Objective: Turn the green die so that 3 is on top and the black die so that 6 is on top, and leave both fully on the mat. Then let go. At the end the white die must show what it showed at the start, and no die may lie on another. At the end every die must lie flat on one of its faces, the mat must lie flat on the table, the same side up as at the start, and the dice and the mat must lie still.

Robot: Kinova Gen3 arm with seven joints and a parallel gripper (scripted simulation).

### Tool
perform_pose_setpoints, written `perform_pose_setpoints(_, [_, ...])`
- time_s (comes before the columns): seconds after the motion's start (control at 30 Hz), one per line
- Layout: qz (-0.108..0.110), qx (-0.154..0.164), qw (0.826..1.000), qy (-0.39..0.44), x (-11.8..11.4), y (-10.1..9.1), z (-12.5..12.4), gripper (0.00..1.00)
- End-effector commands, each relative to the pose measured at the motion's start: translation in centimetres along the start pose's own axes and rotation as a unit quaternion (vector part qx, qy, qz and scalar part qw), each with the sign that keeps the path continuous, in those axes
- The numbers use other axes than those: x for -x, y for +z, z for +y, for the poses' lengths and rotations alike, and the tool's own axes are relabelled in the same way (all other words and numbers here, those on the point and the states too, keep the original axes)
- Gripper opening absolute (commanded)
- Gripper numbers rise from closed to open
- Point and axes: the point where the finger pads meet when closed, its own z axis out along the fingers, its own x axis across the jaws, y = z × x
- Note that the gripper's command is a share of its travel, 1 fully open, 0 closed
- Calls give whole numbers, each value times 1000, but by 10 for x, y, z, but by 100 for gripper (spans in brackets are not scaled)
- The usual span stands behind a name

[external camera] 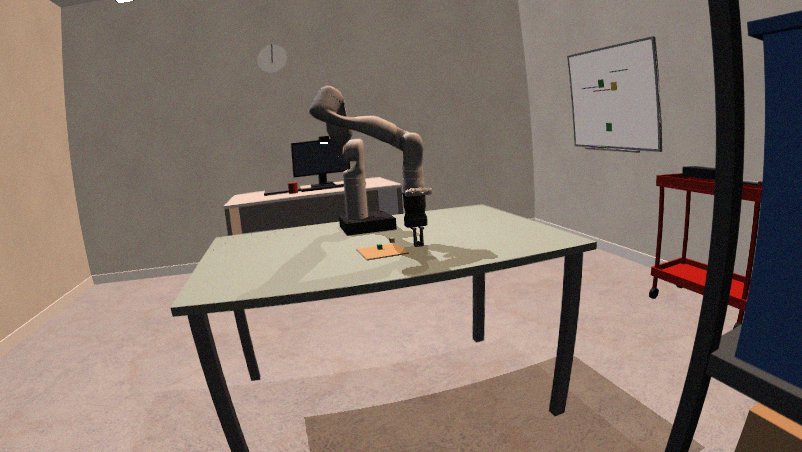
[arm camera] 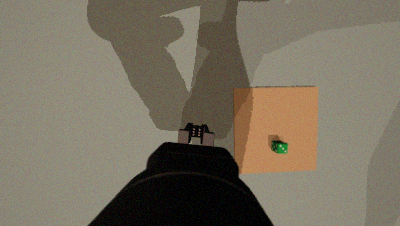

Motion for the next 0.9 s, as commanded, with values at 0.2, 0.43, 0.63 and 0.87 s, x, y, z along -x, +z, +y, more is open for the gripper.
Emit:
perform_pose_setpoints(0.2, [0, -2, 1000, 0, 0, -41, -1, 34])
perform_pose_setpoints(0.43, [0, -2, 1000, 0, 0, -78, -1, 34])
perform_pose_setpoints(0.63, [0, -2, 1000, 0, 0, -99, -1, 34])
perform_pose_setpoints(0.87, [0, -2, 1000, 0, 0, -100, -1, 34])
